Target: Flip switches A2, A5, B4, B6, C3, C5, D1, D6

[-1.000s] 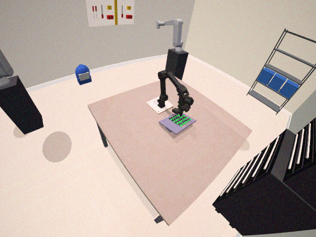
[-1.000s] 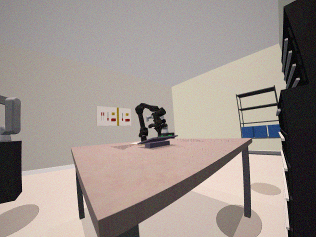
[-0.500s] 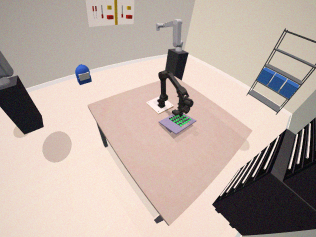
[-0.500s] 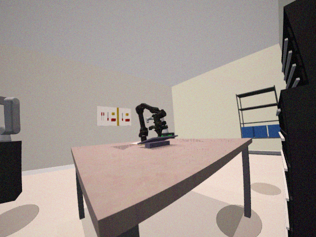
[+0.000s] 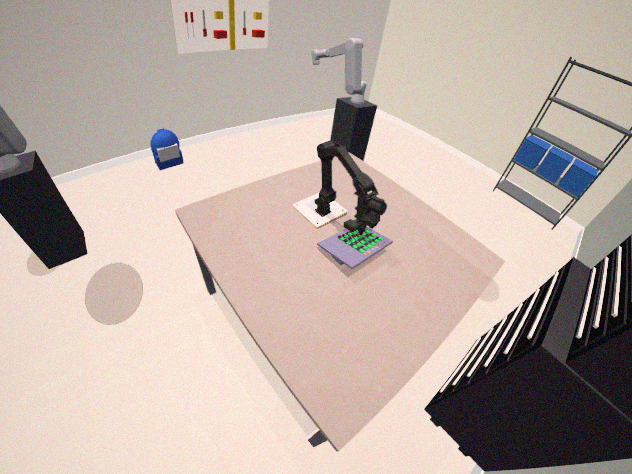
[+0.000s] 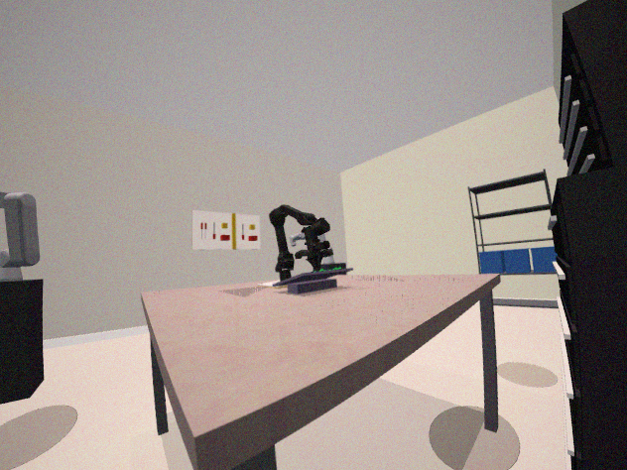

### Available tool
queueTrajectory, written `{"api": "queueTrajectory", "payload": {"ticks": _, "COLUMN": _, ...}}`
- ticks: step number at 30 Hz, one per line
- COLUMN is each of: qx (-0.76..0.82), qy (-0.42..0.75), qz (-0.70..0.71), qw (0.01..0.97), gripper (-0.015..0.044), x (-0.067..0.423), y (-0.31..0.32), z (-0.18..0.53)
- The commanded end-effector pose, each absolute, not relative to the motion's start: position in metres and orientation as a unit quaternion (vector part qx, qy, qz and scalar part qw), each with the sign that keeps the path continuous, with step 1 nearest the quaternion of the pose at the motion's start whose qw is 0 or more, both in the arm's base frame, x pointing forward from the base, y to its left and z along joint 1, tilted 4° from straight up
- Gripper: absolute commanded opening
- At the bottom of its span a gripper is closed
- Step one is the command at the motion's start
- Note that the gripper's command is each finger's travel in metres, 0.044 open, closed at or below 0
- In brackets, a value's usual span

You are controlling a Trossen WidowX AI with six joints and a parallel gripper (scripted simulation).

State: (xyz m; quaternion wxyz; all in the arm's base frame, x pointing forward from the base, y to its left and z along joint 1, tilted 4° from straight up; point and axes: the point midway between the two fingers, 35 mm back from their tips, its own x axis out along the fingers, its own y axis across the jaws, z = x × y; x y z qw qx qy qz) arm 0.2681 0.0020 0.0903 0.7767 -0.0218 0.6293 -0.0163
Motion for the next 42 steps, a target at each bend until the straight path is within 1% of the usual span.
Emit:
{"api": "queueTrajectory", "payload": {"ticks": 1, "qx": -0.024, "qy": 0.630, "qz": -0.018, "qw": 0.776, "gripper": 0.0000, "x": 0.2677, "y": 0.0012, "z": 0.0894}}
{"api": "queueTrajectory", "payload": {"ticks": 42, "qx": -0.024, "qy": 0.630, "qz": -0.018, "qw": 0.776, "gripper": 0.0000, "x": 0.2686, "y": 0.0010, "z": 0.0856}}
